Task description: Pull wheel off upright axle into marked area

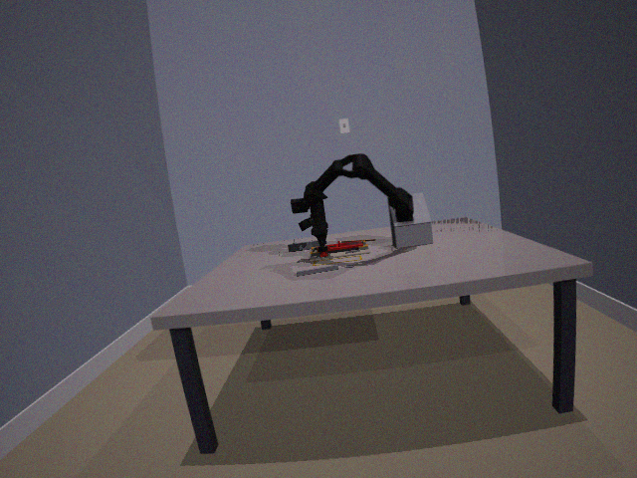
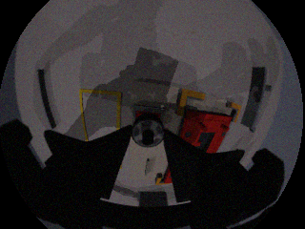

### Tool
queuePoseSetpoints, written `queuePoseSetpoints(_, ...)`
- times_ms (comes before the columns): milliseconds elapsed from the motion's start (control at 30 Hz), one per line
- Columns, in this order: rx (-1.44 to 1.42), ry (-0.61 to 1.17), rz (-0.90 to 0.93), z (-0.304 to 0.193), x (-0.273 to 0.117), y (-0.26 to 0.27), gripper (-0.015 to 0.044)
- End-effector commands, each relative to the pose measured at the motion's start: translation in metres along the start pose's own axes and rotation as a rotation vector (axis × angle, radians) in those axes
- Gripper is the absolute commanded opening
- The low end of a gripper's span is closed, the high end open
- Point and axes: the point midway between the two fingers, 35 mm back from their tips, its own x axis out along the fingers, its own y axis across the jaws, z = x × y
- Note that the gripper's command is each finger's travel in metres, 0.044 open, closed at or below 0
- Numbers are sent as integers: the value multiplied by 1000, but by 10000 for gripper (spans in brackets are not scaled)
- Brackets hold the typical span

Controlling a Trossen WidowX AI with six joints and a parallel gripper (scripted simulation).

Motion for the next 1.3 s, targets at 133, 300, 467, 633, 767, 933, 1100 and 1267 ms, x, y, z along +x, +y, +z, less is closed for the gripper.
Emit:
queuePoseSetpoints(133,-1,2,0,0,-2,0,0)
queuePoseSetpoints(300,-1,2,0,0,-4,0,0)
queuePoseSetpoints(467,-1,2,0,0,-5,0,0)
queuePoseSetpoints(633,0,2,0,0,-7,0,0)
queuePoseSetpoints(767,0,2,0,0,-8,0,0)
queuePoseSetpoints(933,0,2,0,0,-10,0,0)
queuePoseSetpoints(1100,0,1,0,0,-11,0,0)
queuePoseSetpoints(1267,1,1,0,0,-13,0,0)
